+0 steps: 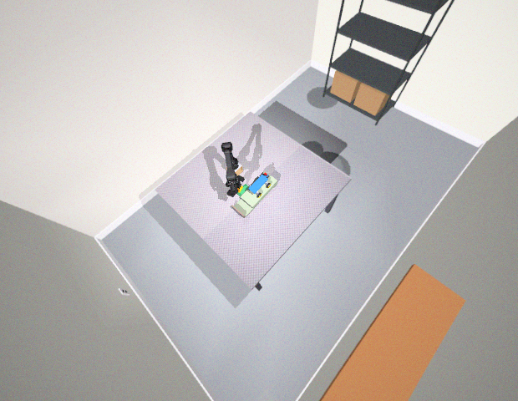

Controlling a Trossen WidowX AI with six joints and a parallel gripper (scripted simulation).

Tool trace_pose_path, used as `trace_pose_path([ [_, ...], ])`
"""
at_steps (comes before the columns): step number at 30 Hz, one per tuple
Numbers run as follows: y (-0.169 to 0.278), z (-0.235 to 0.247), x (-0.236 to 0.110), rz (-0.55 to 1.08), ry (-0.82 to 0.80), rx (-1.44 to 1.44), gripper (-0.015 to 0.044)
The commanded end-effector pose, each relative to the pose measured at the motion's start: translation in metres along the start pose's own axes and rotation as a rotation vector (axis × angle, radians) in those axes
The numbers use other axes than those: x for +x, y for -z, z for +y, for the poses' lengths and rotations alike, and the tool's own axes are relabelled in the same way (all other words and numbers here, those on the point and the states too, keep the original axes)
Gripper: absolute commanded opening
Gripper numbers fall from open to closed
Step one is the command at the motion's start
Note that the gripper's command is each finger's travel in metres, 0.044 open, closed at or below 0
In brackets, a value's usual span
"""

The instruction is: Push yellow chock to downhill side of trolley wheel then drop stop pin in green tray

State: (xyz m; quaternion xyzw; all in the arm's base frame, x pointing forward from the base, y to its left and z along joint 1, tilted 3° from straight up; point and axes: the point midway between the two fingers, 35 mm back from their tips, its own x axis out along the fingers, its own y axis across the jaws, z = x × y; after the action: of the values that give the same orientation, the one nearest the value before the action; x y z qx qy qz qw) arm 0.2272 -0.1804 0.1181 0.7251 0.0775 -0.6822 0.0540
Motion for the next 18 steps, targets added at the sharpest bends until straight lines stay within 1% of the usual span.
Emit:
trace_pose_path([
  [1, 0.000, 0.001, 0.002, 0.001, 0.021, 0.145, 0.0000],
  [5, 0.000, 0.001, 0.002, 0.002, 0.028, 0.235, 0.0000],
  [11, 0.001, 0.001, 0.002, 0.002, 0.028, 0.235, 0.0000],
  [18, 0.019, 0.007, 0.005, 0.004, 0.027, 0.235, 0.0000],
])
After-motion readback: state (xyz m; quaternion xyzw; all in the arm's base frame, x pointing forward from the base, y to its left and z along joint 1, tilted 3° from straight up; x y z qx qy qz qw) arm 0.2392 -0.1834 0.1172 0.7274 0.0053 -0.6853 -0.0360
